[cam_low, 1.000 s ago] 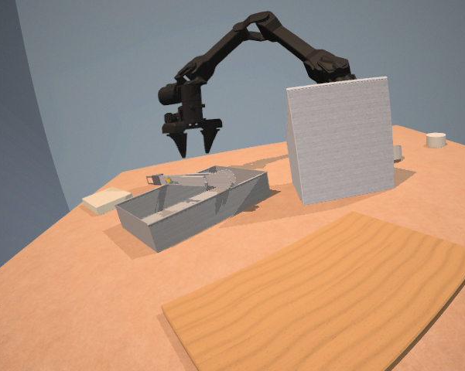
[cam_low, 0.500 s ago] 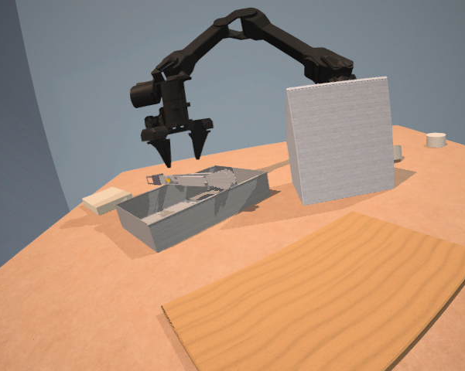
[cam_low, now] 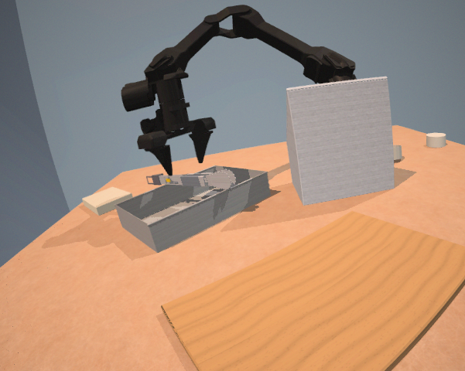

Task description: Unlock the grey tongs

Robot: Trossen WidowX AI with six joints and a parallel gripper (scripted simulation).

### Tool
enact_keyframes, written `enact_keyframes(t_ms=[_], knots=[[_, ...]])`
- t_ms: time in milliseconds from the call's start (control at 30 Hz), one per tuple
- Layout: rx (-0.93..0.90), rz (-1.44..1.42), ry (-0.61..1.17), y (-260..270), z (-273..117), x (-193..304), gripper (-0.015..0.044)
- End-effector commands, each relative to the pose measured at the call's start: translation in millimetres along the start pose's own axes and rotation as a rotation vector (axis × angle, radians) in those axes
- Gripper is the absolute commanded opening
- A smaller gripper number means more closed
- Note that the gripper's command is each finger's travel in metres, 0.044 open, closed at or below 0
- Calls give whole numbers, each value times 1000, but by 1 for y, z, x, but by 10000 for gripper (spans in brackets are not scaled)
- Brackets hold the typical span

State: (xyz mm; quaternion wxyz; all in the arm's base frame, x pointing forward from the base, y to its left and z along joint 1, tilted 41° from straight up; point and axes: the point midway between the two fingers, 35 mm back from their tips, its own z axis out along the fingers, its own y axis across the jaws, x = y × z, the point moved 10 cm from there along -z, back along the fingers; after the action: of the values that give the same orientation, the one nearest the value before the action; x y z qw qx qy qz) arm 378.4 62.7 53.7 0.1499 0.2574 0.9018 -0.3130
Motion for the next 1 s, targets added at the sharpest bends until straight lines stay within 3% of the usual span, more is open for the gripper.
enact_keyframes(t_ms=[0,967], knots=[[9,-3,1,3,2,6,440],[9,-3,1,4,42,5,440]])
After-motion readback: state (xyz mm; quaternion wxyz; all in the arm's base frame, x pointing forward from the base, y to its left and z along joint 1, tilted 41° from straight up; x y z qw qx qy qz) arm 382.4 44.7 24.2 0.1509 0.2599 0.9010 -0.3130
